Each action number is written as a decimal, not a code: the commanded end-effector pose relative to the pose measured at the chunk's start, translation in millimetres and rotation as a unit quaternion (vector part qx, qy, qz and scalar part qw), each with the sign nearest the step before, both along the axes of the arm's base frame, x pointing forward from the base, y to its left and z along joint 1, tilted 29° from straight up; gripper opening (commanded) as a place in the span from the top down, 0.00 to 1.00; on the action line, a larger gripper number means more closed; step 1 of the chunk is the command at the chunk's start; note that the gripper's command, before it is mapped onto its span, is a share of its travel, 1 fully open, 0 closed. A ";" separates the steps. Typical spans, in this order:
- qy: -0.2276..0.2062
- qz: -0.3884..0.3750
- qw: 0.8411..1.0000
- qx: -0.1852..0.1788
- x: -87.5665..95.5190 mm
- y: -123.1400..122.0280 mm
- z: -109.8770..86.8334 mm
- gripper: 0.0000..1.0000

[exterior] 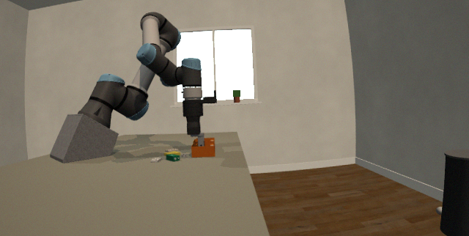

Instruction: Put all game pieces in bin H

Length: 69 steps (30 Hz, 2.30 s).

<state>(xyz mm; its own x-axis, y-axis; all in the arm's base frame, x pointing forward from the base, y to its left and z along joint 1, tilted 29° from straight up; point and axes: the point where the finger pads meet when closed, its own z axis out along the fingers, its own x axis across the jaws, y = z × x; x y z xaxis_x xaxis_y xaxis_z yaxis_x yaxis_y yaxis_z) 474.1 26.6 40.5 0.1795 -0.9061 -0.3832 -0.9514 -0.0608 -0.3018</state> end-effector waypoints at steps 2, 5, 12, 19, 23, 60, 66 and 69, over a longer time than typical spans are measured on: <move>-0.001 0.000 1.000 0.000 -0.1 -0.8 1.5 0.36; -0.001 0.000 1.000 0.000 -1.1 -2.5 5.0 0.36; -0.001 0.000 1.000 0.000 -2.8 -5.3 10.8 0.36; -0.001 0.000 1.000 0.000 -5.1 -9.2 18.9 0.36; -0.001 0.000 1.000 0.000 -6.4 -11.4 23.6 0.36; 0.124 -0.257 0.955 0.074 -110.6 -89.8 -15.1 0.21; 0.173 -0.359 0.911 0.104 -144.3 -113.4 -35.9 0.21; 0.193 -0.400 0.889 0.116 -144.4 -113.4 -35.8 0.21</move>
<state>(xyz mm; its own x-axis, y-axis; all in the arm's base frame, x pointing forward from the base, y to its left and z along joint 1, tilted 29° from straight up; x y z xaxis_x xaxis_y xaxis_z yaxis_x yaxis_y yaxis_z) 336.2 -80.3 7.6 -0.5806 -0.6549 -0.4837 -0.7759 0.6252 0.0849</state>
